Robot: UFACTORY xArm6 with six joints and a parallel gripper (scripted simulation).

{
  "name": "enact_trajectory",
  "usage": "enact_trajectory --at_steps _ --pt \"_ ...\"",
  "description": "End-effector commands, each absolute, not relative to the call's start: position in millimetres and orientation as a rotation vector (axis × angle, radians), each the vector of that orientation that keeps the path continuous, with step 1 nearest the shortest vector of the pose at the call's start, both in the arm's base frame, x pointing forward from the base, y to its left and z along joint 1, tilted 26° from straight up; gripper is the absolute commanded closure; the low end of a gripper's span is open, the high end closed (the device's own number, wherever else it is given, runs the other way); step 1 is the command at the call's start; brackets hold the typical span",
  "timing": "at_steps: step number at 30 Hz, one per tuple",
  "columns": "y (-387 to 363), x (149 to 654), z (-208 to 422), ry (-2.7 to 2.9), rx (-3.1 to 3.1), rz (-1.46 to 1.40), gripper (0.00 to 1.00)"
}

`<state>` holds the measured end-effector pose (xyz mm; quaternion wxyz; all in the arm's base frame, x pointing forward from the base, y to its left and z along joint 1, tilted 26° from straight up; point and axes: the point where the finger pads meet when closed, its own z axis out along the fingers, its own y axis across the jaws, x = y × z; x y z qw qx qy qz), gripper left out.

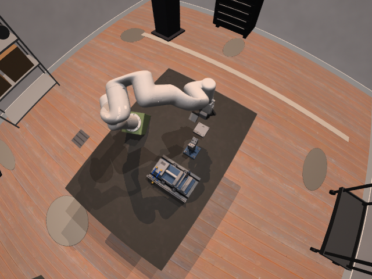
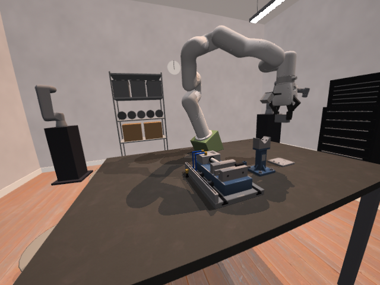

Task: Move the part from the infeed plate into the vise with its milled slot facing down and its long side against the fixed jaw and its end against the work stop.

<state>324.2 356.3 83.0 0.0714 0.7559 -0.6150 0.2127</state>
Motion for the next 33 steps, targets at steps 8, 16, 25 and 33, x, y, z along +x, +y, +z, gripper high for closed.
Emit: enact_trajectory --at_steps 8,16,25,33 --pt "356.0 325.8 85.9 -1.852 2.276 0.639 1.0" --pt "349.5 329.7 90.0 -1.854 2.276 0.638 1.0" --pt "339.0 335.7 96.5 -1.856 2.275 0.637 1.0" --pt "321.8 344.4 106.5 -1.859 2.274 0.636 1.0"
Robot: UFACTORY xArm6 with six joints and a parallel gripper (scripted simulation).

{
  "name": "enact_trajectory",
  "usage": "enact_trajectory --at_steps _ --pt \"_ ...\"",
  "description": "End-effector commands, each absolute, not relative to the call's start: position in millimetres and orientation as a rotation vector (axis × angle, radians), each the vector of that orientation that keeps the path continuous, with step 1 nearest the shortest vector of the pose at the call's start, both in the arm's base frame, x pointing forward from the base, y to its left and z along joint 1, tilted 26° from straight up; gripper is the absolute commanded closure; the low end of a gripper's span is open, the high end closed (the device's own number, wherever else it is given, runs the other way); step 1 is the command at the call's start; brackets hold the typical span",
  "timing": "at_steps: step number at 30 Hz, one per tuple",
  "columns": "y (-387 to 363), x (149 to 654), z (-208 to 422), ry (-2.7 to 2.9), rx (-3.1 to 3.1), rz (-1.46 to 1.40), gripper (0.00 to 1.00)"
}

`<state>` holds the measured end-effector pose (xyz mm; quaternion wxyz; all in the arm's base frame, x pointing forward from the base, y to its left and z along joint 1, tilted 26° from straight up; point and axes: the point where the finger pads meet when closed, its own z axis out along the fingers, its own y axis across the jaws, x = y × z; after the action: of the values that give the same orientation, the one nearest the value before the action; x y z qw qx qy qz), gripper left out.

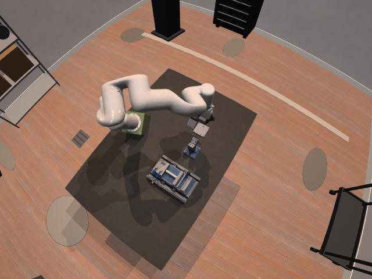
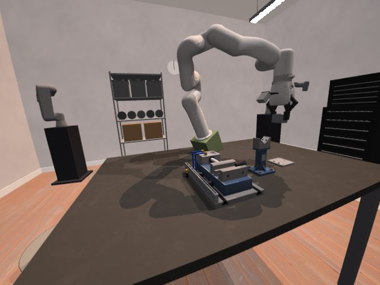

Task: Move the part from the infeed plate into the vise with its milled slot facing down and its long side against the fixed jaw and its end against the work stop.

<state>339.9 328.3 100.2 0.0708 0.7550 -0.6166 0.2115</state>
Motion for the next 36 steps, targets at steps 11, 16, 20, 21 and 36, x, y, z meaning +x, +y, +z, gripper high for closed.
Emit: enact_trajectory --at_steps 11,16,20,21,36 --pt "297.7 354.8 119.4 -1.863 2.272 0.635 1.0" --pt "283.4 359.9 126.4 -1.865 2.271 0.636 1.0" --pt "272.2 363.5 131.8 -1.867 2.27 0.636 1.0" --pt "269.4 364.3 133.0 -1.867 2.269 0.636 1.0" --pt "239.1 371.7 146.1 -1.871 2.266 0.639 1.0"
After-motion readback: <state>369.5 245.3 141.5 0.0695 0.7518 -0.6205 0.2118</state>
